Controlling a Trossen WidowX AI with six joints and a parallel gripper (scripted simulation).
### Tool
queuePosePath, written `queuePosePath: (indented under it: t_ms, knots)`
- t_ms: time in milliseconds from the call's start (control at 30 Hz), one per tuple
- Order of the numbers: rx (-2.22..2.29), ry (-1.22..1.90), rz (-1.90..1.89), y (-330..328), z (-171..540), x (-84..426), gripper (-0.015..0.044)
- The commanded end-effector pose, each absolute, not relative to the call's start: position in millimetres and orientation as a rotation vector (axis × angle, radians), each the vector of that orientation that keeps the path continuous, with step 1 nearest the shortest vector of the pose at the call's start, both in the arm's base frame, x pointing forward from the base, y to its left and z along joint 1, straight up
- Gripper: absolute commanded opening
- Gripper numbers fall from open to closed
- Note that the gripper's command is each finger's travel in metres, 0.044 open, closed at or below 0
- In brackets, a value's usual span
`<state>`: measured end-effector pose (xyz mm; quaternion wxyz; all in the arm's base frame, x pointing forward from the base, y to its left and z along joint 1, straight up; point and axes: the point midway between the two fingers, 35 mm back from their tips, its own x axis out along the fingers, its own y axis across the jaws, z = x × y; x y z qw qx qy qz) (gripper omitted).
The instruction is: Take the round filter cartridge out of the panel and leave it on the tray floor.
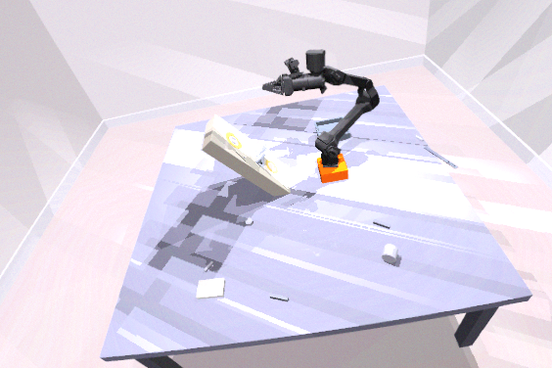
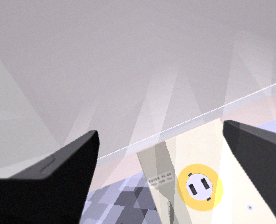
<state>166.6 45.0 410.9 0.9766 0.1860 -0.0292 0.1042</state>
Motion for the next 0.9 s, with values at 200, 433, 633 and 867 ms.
queuePosePath:
  t_ms: [200, 433, 633, 867]
  knots:
    - [0.033, 0.236, 0.188, 71, 348, 232, 0.0216]
    - [-0.149, 0.575, 0.226, 60, 268, 282, 0.009]
    - [-0.149, 0.575, 0.226, 60, 268, 282, 0.009]
    - [-0.149, 0.575, 0.226, 62, 264, 290, 0.009]
